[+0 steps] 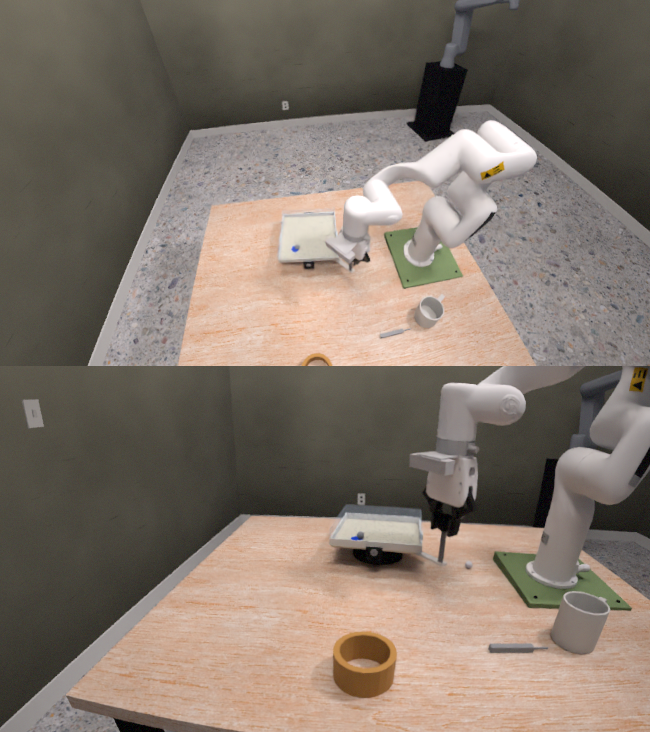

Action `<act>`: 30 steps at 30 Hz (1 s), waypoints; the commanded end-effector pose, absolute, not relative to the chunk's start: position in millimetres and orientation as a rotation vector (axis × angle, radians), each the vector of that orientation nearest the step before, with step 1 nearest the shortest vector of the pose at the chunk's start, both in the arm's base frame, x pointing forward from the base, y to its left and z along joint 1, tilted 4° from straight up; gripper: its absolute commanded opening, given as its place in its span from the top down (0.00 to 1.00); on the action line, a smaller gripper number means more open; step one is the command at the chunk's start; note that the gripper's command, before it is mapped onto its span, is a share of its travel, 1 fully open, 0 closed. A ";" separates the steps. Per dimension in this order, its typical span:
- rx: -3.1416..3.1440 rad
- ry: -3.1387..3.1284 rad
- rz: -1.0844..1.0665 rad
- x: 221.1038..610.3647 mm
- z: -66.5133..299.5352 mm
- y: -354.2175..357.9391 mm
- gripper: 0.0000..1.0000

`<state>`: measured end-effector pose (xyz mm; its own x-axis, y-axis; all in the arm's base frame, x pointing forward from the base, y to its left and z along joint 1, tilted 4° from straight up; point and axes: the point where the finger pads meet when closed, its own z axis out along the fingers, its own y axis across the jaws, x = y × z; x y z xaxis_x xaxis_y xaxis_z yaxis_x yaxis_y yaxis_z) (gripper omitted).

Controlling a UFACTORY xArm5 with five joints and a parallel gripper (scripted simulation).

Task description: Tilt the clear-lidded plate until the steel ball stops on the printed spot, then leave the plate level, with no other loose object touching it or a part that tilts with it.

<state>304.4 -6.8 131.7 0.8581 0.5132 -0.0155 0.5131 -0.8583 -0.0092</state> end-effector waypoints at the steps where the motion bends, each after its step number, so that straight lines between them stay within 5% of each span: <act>1: -3.024 -0.837 0.021 305.8 133.1 -6.5 1.00; 30: -3.025 -0.833 0.021 303.9 131.8 -6.9 1.00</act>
